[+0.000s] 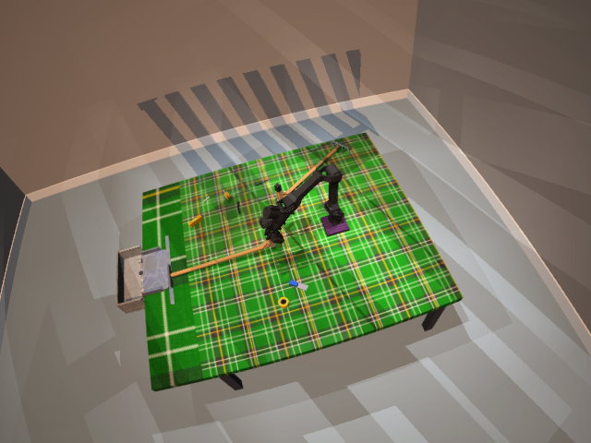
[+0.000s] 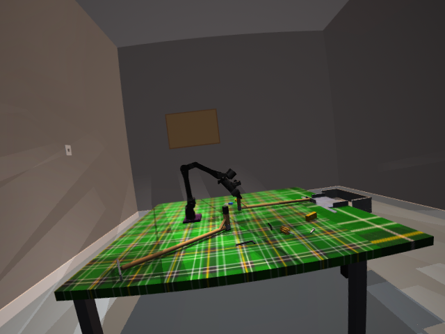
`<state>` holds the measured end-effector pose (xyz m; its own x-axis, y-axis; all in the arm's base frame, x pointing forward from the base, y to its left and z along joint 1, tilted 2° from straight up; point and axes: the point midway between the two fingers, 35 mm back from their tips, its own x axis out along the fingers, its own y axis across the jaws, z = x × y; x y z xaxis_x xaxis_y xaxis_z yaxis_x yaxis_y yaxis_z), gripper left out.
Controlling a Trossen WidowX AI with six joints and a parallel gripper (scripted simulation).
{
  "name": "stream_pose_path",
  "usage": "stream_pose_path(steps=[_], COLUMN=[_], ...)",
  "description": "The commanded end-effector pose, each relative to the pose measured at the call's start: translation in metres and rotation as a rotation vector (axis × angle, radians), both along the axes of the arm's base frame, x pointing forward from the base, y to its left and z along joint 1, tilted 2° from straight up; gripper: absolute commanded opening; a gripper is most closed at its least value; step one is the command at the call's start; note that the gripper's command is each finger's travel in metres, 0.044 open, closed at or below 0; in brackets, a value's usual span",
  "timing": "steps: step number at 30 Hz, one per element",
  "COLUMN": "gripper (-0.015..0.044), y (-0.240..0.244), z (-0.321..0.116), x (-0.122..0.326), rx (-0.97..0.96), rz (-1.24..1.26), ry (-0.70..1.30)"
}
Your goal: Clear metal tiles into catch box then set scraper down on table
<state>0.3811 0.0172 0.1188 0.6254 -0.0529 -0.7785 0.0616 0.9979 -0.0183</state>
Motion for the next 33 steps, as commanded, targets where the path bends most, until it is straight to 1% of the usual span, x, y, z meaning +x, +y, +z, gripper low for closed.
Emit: stream_pose_path(steps=[1, 23, 33], gripper=[0.0, 0.0, 0.0], y=[-0.001, -0.004, -0.014], z=[0.002, -0.008, -0.008], x=[-0.007, -0.039, -0.041], rx=[0.001, 0.001, 0.0], rz=[-0.007, -0.006, -0.01], ry=[-0.012, -0.013, -0.013])
